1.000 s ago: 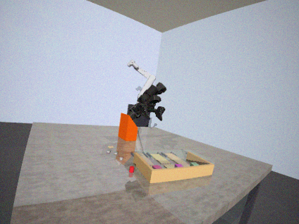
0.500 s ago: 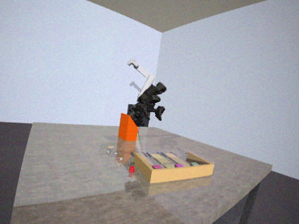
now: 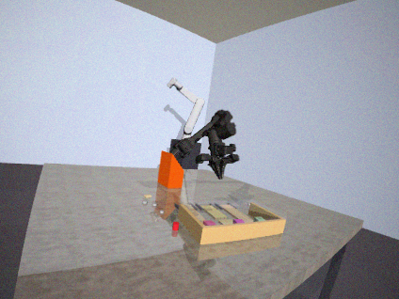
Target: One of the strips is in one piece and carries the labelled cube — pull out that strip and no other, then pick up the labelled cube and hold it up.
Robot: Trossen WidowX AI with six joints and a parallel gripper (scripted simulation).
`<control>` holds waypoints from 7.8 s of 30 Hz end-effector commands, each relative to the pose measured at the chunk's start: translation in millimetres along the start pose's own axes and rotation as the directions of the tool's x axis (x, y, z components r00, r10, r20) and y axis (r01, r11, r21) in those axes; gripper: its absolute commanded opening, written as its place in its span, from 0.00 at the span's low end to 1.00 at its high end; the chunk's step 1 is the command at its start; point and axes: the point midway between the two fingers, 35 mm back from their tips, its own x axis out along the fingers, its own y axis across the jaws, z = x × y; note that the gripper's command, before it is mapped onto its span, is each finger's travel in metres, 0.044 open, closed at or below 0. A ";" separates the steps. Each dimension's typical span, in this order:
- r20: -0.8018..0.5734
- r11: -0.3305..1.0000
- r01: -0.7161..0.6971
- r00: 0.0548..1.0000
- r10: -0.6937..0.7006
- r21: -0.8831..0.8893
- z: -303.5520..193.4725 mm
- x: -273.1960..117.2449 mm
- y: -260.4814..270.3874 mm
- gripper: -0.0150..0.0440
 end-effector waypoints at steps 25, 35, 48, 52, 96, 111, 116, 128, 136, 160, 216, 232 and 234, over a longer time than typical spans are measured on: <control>-0.420 0.996 0.087 0.905 -0.066 0.029 -26.0 67.2 63.6 0.25; -0.420 0.996 0.086 0.905 -0.066 0.029 -32.2 82.5 62.5 0.25; -0.421 0.996 0.085 0.905 -0.065 0.030 -40.9 101.8 61.2 0.25; -0.421 0.996 0.085 0.905 -0.064 0.030 -43.6 107.7 60.8 0.25; -0.421 0.996 0.083 0.905 -0.063 0.031 -48.5 118.8 60.0 0.25; -0.421 0.996 0.083 0.905 -0.063 0.031 -48.5 120.5 59.8 0.25; -0.421 0.996 0.083 0.905 -0.062 0.031 -48.4 121.1 59.8 0.25; -0.421 0.996 0.083 0.905 -0.062 0.031 -47.2 122.9 60.3 0.25; -0.421 0.996 0.083 0.905 -0.062 0.031 -45.2 124.7 60.9 0.25; -0.422 0.996 0.083 0.904 -0.062 0.032 -66.8 116.5 62.0 0.25; -0.425 0.996 0.085 0.903 -0.062 0.035 -144.1 83.1 64.5 0.25; -0.426 0.996 0.085 0.902 -0.062 0.036 -165.4 73.4 65.4 0.25; -0.426 0.996 0.085 0.902 -0.062 0.036 -168.0 72.2 65.5 0.25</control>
